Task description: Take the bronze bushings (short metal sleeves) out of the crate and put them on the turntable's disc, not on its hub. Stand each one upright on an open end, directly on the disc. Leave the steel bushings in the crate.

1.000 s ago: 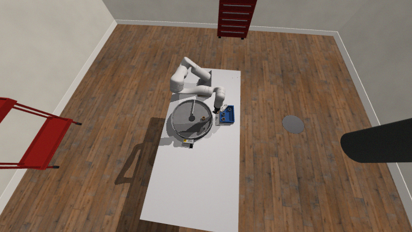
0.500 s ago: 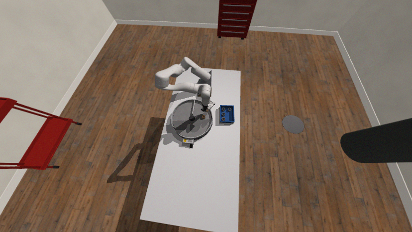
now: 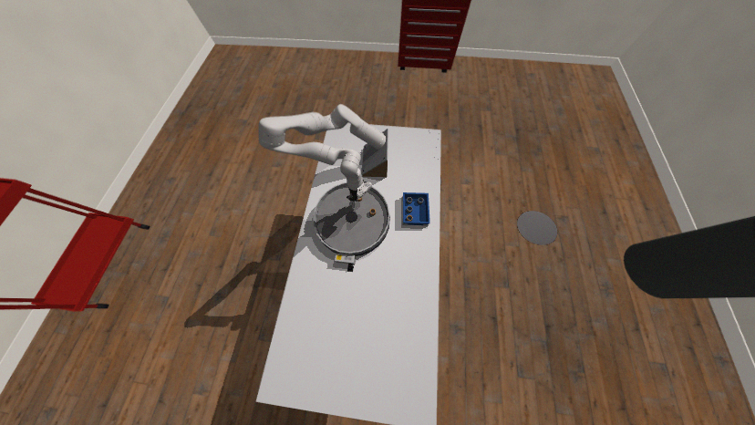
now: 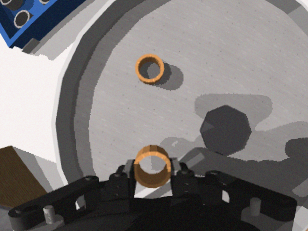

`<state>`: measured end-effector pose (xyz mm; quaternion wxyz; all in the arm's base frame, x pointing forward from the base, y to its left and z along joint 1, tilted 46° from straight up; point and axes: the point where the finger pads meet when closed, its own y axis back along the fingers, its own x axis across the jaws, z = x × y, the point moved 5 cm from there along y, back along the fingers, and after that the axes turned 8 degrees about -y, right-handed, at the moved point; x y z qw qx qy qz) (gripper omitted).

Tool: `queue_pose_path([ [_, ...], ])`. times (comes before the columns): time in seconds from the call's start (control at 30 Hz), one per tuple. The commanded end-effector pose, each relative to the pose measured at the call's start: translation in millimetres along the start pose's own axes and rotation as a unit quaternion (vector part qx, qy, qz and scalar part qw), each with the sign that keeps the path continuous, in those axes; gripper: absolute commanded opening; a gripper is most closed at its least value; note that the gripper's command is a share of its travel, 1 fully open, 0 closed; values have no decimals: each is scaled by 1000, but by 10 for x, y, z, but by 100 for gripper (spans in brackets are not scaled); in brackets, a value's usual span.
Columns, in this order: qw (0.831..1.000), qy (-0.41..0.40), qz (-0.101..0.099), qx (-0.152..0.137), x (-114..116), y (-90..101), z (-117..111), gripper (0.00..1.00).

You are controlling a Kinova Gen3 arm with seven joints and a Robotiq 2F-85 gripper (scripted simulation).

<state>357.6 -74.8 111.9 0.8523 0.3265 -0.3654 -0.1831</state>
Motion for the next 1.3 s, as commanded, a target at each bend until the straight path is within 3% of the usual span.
queue_pose_path([
  [0.0,1000,-17,1,4,207,32,204,0],
  [0.27,1000,-17,1,4,426,29,522,0],
  [0.57,1000,-17,1,4,531,28,676,0],
  [1.27,1000,-17,1,4,590,27,762,0],
])
